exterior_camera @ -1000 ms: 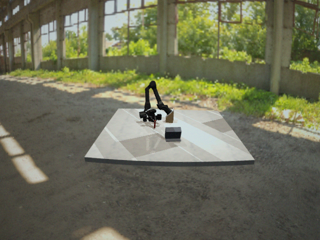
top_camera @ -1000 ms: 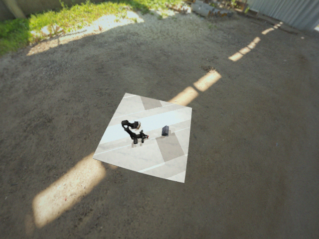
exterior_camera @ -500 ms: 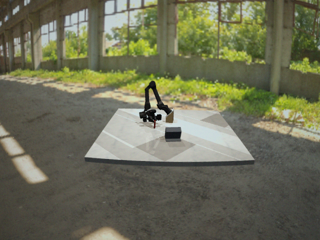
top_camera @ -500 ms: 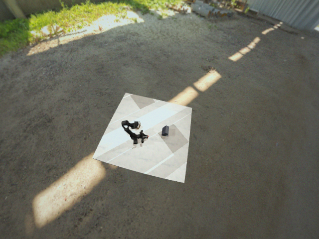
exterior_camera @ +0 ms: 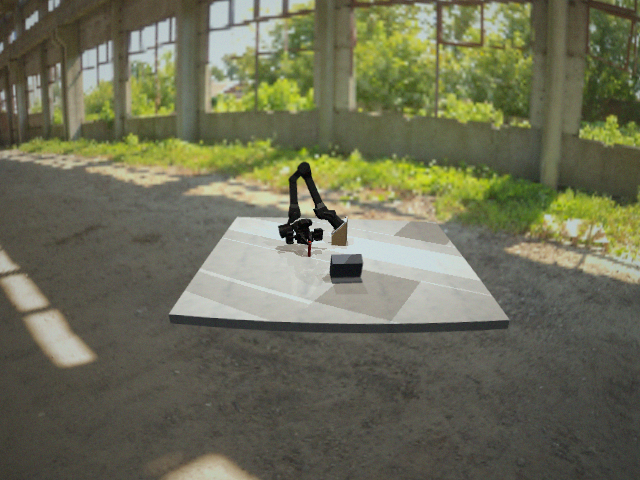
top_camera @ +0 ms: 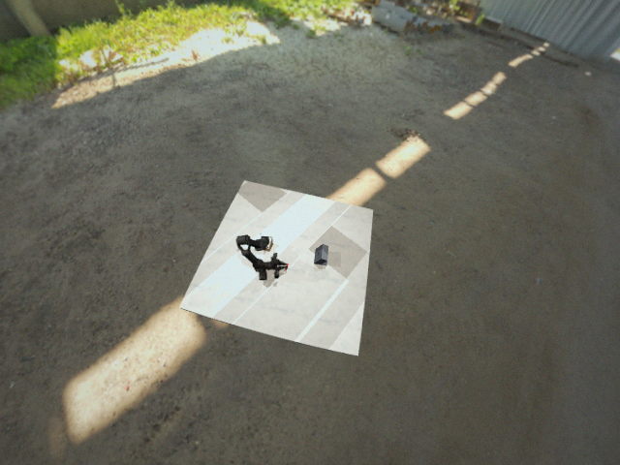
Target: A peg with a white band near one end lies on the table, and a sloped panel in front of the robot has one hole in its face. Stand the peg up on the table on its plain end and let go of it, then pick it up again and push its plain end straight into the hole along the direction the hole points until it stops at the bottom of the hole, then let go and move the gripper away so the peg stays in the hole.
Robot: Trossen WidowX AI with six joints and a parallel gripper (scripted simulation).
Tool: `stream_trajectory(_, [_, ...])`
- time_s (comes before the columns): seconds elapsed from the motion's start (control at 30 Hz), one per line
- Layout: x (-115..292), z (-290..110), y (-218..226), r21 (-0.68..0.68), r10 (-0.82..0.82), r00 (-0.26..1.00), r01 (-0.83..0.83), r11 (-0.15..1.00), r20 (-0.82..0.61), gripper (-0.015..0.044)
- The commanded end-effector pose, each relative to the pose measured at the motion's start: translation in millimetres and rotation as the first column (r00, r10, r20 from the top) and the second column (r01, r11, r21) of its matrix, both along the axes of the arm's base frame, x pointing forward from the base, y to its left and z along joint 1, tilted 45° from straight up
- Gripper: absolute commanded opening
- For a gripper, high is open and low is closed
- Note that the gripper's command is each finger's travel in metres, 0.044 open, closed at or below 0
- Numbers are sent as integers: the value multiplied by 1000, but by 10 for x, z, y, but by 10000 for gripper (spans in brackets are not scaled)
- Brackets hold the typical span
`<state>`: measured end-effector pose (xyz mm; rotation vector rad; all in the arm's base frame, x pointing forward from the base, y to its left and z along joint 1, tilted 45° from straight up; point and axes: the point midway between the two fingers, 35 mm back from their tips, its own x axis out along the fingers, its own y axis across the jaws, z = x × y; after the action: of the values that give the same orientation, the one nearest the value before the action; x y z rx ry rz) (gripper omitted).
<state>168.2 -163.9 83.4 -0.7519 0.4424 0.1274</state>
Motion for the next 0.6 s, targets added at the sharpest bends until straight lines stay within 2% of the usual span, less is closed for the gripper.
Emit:
stream_trajectory(0.0, [-17, -10, -13, 0, -1, 1000, 1, 1000, -1, 49])
stream_trajectory(0.57, [-50, -18, -22, 4, 24, 999, -24, 1000, 26, 49])
